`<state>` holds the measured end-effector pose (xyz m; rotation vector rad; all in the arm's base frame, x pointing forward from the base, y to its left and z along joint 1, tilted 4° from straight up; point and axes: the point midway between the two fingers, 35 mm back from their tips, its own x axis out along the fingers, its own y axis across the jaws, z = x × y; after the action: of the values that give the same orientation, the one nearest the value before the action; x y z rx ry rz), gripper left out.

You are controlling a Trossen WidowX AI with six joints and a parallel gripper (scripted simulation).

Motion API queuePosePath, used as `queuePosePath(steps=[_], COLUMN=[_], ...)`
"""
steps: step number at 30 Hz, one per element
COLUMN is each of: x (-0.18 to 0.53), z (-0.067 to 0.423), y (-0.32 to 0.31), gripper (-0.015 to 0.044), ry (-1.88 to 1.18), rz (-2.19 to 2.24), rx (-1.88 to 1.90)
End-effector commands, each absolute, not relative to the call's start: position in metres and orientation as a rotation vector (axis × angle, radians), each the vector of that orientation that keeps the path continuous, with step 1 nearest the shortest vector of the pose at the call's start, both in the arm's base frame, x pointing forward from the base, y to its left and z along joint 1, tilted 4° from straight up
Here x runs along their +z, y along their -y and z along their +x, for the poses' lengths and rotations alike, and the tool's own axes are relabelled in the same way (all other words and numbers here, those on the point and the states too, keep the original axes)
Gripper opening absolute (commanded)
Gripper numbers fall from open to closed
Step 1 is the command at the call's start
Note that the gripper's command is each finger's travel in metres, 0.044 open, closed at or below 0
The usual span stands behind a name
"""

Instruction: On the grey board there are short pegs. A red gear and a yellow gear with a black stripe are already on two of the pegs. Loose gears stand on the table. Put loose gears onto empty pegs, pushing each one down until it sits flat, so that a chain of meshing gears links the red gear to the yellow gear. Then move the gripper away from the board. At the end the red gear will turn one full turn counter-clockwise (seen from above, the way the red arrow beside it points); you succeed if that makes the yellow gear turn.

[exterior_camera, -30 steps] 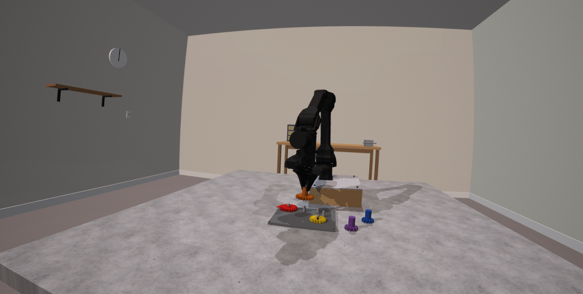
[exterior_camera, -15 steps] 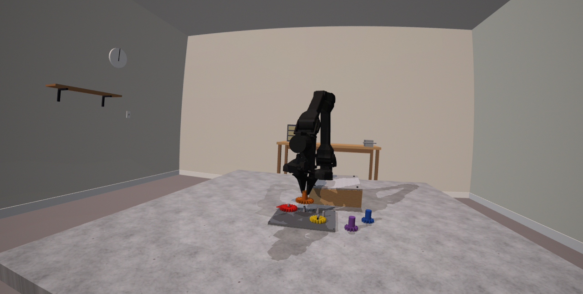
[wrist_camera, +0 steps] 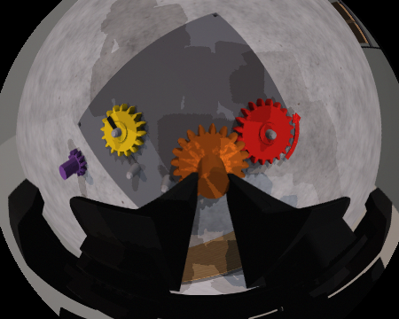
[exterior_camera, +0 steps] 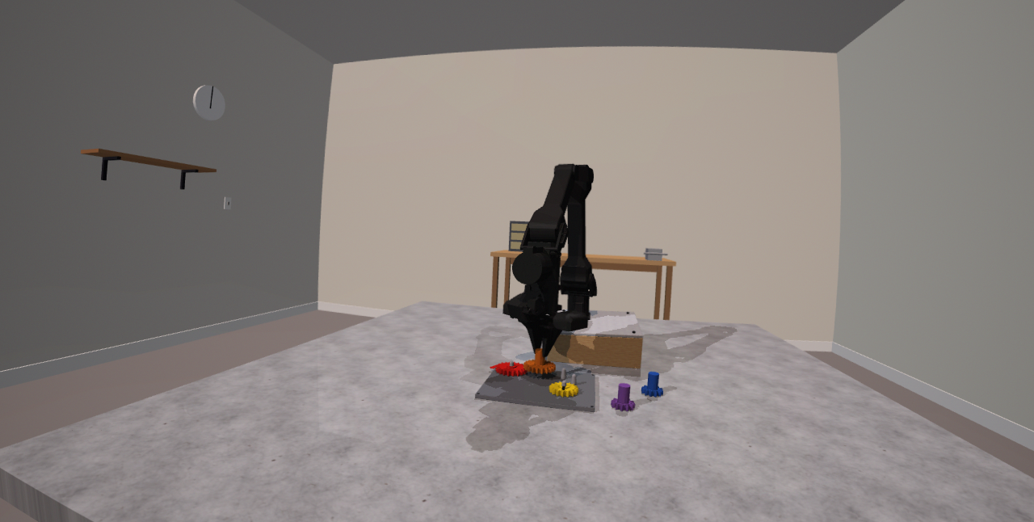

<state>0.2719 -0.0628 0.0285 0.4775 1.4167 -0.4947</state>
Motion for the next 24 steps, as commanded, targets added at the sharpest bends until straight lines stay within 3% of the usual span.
queuePosePath(steps=[1,24], x=[0.0228,0.0161], z=[0.2726,0.2727], y=[0.0617,0.0617], gripper=[0.0,0.0], ry=[-1.404,-1.421], rz=[0.531,0.457], rx=[-0.534,-0.467])
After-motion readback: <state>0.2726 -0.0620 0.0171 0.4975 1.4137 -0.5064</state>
